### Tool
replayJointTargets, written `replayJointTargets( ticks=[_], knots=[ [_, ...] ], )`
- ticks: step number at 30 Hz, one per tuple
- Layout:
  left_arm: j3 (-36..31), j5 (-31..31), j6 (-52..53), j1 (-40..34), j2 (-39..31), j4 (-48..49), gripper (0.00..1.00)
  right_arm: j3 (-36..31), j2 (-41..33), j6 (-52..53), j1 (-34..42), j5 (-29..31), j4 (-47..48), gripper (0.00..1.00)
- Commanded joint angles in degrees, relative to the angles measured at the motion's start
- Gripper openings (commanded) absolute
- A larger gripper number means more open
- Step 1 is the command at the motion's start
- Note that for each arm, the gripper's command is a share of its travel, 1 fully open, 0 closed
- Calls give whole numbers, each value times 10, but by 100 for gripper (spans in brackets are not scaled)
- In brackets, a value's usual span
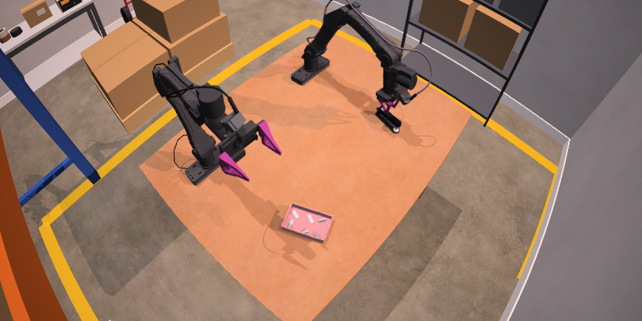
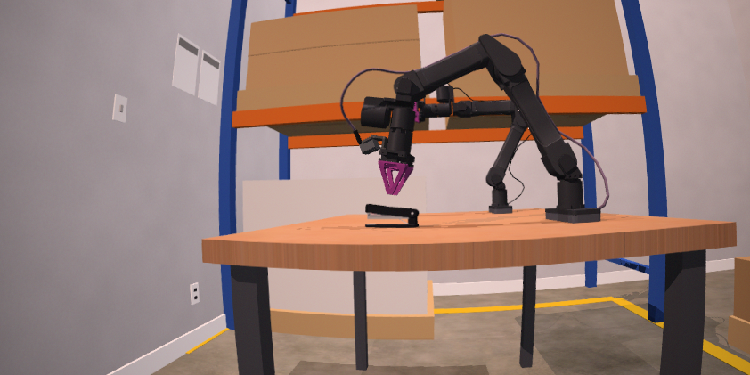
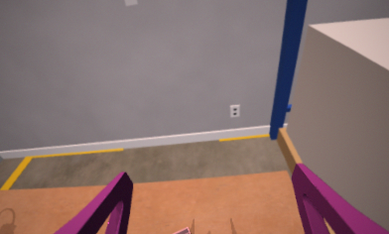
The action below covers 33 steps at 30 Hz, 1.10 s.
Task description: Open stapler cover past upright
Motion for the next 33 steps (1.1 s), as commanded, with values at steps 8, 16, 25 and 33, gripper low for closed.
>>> replayJointTargets(
  ticks=[8, 16, 25, 33],
  knots=[
    [157, 7, 64, 11, 92, -156, 46, 1, -8, -4, -1, -4, 4, 100],
    [181, 6, 61, 11, 103, -158, 46, 1, -8, -4, -1, -4, 4, 100],
    [171, 6, 66, 12, 111, -151, 46, 1, -8, -4, -1, -4, 4, 100],
    [149, 5, 67, 14, 117, -124, 46, 1, -8, -4, -1, -4, 4, 100]
  ],
)
